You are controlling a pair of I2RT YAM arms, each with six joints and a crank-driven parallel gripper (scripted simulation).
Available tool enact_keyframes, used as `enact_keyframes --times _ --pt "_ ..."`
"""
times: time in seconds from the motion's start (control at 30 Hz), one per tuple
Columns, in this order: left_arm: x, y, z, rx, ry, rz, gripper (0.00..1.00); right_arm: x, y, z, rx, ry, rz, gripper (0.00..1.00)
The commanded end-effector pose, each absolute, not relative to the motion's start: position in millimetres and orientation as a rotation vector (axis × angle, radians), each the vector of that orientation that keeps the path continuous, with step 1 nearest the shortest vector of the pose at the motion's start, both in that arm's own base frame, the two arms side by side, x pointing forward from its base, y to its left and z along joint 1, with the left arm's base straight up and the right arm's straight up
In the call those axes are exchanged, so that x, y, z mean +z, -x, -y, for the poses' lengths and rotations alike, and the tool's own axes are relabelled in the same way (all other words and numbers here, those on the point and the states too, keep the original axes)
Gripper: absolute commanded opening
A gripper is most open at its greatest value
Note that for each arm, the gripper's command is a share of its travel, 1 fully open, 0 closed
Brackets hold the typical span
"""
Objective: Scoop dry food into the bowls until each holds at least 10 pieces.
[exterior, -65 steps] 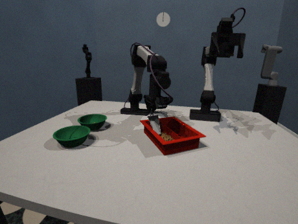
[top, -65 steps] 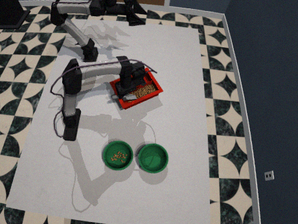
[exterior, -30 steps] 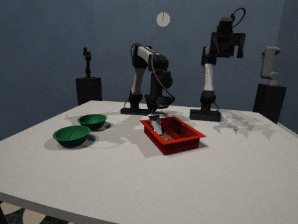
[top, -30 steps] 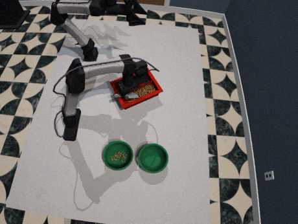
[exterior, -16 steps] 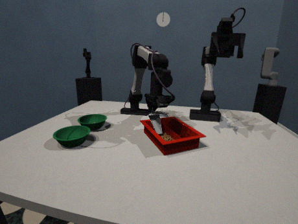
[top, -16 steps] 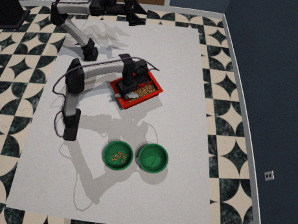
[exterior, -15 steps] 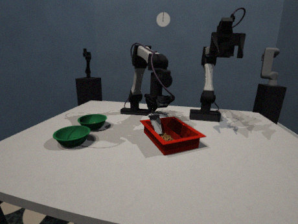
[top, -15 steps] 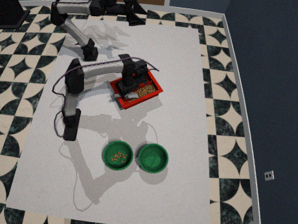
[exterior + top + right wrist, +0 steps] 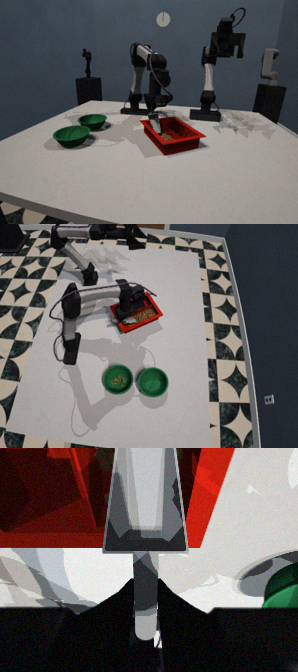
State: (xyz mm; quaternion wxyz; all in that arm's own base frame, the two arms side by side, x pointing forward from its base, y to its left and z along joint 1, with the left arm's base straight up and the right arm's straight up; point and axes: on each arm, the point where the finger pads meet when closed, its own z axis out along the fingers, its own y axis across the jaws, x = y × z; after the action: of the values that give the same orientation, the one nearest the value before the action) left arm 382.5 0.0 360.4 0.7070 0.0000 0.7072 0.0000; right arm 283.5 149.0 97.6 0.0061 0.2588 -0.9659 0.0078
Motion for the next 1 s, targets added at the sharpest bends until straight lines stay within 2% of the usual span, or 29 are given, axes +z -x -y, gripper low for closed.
enact_keyframes --times 0.0,0.3,0.37,0.53,0.97 --pt "373 -380 0 -0.001 0.001 -1.539 1.0 94 -286 -150 0.013 -0.819 3.036 0.0" --pt "373 -380 0 -0.001 0.001 -1.539 1.0 96 -295 -155 0.001 -0.827 3.062 0.0" --pt "373 -380 0 -0.001 0.001 -1.539 1.0 73 -287 -151 0.023 -0.814 2.998 0.0" --pt "373 -380 0 -0.001 0.001 -1.539 1.0 102 -295 -155 -0.009 -0.834 3.087 0.0" --pt "373 -380 0 -0.001 0.001 -1.539 1.0 78 -304 -164 0.009 -0.825 3.039 0.0"
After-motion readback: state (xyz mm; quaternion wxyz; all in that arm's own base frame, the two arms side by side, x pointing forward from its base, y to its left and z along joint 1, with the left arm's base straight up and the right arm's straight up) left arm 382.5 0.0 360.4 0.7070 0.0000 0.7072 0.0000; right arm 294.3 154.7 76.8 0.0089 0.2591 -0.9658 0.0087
